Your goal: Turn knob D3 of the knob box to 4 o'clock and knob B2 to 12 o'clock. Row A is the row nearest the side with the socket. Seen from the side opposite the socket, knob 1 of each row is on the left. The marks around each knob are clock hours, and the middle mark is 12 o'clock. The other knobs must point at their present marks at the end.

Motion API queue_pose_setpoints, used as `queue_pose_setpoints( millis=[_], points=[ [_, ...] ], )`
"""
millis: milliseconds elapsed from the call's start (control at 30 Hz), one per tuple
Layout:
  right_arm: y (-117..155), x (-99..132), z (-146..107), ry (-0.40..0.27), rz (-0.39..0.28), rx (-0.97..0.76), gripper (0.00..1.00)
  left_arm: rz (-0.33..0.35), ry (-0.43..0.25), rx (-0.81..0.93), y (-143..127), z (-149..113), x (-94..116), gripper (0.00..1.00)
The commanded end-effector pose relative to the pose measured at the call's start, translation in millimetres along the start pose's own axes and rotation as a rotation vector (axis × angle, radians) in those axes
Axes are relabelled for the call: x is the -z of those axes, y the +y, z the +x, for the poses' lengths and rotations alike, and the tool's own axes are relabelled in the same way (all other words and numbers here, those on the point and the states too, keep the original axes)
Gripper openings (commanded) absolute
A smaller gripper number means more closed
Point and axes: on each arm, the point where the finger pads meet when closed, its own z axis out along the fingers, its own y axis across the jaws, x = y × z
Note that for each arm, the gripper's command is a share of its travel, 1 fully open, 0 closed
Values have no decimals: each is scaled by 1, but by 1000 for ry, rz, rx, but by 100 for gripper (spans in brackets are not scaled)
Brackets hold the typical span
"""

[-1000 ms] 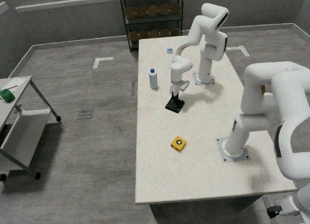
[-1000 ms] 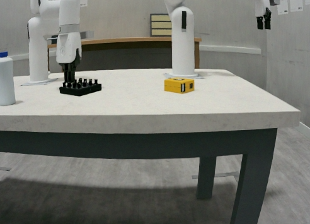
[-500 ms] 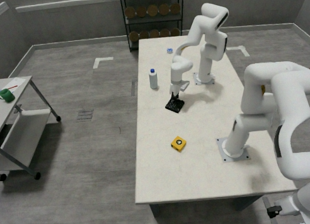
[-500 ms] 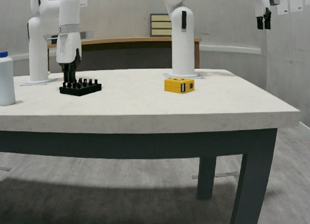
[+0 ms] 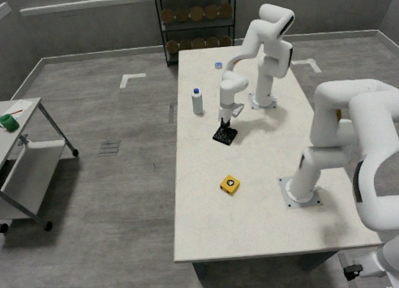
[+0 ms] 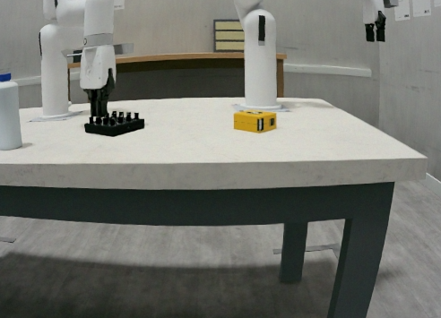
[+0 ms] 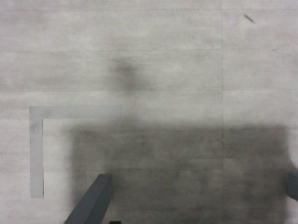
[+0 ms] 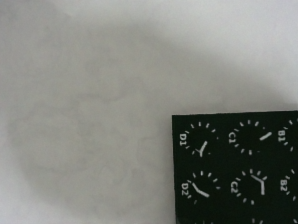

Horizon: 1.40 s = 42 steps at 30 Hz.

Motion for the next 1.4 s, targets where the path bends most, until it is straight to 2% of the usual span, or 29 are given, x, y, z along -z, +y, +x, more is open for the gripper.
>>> queue_pose_setpoints(
  millis=[0, 167, 567, 800, 1300, 1367],
  points=[
    [2, 10, 0, -1, -4, 0, 21, 0, 4, 0, 0, 1, 2, 100],
    [1, 29, 0, -1, -4, 0, 21, 0, 4, 0, 0, 1, 2, 100],
    [1, 34, 0, -1, -4, 7, 21, 0, 4, 0, 0, 1, 2, 100],
    [2, 35, 0, -1, -4, 105, 21, 0, 4, 0, 0, 1, 2, 100],
    [2, 40, 0, -3, -4, 640, 21, 0, 4, 0, 0, 1, 2, 100],
    [2, 40, 0, -3, -4, 640, 21, 0, 4, 0, 0, 1, 2, 100]
  ],
)
